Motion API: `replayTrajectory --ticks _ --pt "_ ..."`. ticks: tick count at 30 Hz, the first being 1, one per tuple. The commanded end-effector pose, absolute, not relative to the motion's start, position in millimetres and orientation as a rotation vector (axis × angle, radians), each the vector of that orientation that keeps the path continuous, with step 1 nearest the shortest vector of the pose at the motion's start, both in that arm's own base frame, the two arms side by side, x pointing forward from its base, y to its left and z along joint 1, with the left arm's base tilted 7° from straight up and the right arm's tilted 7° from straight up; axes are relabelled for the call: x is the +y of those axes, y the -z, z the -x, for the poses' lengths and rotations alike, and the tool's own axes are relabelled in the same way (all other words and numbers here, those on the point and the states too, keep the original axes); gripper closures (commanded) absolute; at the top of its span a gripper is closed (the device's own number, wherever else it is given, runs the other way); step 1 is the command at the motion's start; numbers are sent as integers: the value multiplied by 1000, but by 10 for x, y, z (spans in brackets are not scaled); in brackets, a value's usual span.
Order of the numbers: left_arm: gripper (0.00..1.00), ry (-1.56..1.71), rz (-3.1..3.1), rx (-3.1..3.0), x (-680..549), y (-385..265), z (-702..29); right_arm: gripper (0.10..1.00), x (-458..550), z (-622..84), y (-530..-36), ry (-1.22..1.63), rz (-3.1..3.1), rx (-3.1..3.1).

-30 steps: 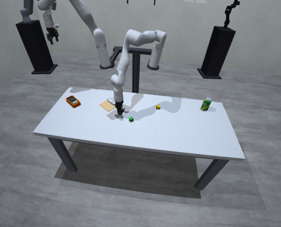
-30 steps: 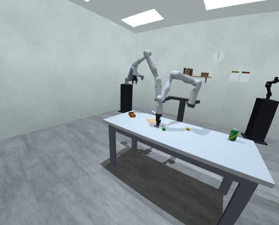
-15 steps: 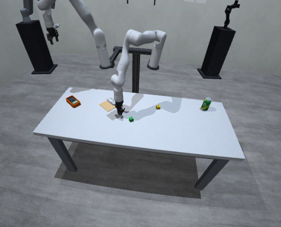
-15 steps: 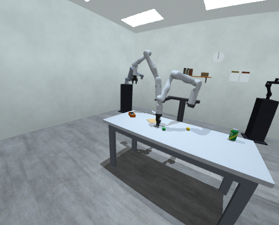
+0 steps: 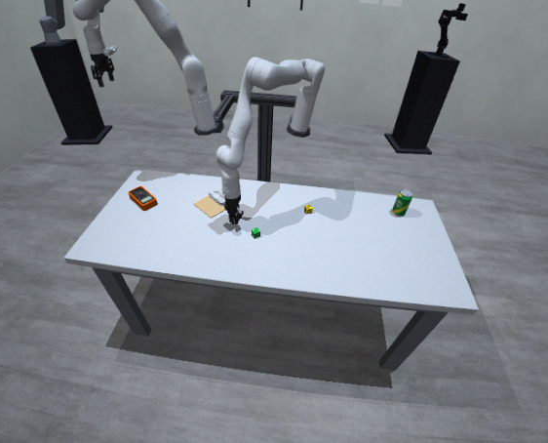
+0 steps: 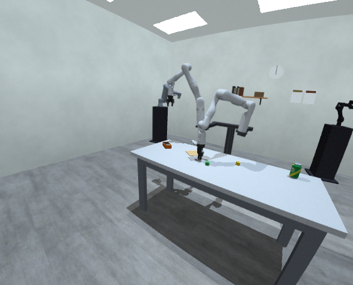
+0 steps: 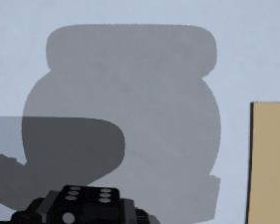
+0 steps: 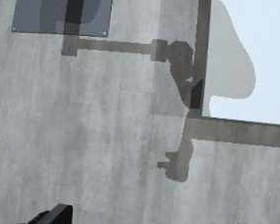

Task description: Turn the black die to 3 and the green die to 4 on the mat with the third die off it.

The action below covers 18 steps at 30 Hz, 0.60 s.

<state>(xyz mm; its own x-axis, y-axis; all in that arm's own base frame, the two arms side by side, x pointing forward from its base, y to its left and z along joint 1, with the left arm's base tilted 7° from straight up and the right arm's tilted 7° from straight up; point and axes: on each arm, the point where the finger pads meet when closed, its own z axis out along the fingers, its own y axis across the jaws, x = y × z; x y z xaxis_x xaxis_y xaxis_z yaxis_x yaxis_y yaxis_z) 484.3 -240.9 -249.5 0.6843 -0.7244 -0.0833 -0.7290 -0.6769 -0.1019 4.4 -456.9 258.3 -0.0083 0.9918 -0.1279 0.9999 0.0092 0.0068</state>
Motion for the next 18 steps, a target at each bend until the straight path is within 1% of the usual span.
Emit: replayTrajectory --ticks 1,5,14,18 --pt "665 -50 2766 1199 -2427 2431 -4854 99 -4572 -44 -2590 132 -2141 2160" --pt "665 -50 2766 1199 -2438 2347 -4853 99 -4572 -44 -2590 132 -2141 2160" --pt "665 -50 2766 1199 -2520 1717 -4840 99 -4572 -44 -2590 132 -2141 2160" --pt "665 -50 2766 1199 -2543 1538 -4836 99 -4572 -44 -2590 132 -2141 2160"
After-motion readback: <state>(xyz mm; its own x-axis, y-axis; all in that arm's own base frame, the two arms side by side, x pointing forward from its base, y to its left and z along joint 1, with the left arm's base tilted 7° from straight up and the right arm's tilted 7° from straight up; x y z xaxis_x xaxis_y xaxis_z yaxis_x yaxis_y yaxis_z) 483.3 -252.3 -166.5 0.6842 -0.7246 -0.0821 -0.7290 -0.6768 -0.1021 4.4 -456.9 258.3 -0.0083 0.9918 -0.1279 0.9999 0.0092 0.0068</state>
